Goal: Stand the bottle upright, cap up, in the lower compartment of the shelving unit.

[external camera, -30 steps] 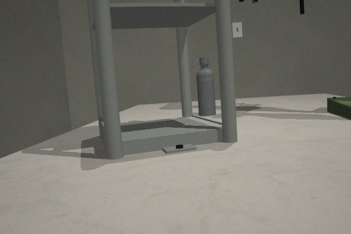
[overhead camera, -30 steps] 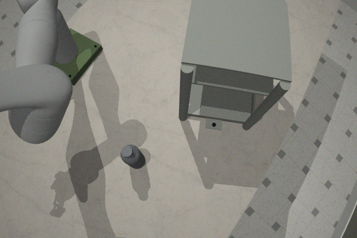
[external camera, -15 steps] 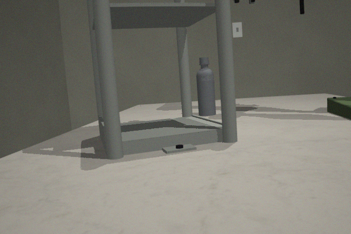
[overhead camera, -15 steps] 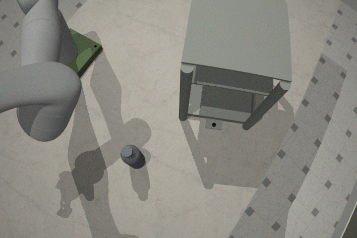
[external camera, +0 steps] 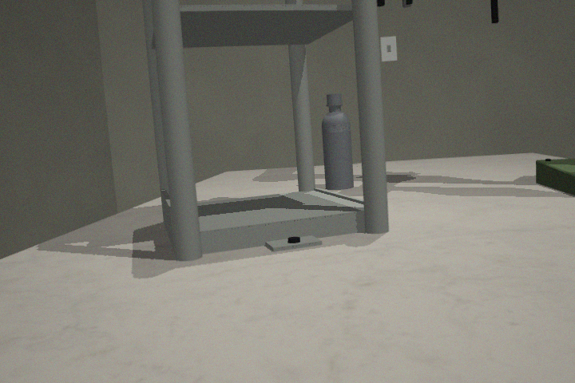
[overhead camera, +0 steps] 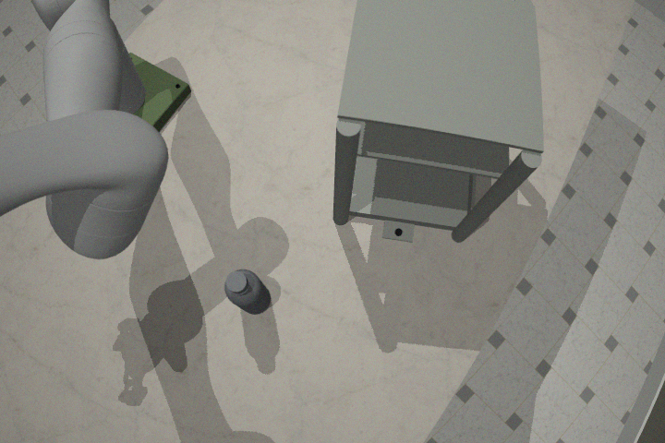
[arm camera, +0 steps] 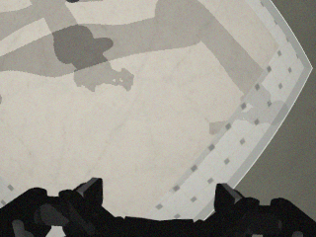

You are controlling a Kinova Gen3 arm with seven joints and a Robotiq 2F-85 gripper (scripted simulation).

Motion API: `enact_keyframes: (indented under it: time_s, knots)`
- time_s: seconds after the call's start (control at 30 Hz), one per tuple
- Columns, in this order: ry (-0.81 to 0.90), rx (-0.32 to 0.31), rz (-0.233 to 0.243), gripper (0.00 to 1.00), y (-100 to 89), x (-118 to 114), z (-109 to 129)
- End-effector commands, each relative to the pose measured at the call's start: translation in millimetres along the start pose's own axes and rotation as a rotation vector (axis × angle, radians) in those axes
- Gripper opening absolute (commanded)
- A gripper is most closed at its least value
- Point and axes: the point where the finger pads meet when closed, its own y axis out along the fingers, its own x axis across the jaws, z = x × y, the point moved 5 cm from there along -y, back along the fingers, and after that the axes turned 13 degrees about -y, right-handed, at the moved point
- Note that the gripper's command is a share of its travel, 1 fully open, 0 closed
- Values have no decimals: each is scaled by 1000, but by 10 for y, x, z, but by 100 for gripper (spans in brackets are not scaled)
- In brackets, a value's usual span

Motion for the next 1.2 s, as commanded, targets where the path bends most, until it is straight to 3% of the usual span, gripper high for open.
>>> enact_keyframes:
  time_s: [0.0, 0.27, 0.3, 0.57, 0.6, 1.17]
  knots:
    - [-53, 13, 0, 100, -10, 12, 142]
    - [-53, 13, 0, 100, -10, 12, 142]
    - [-103, 26, 2, 100, -12, 17, 275]
    - [-103, 26, 2, 100, -12, 17, 275]
    - [-154, 39, 3, 100, -15, 19, 407]
    - [-204, 52, 4, 100, -18, 18, 536]
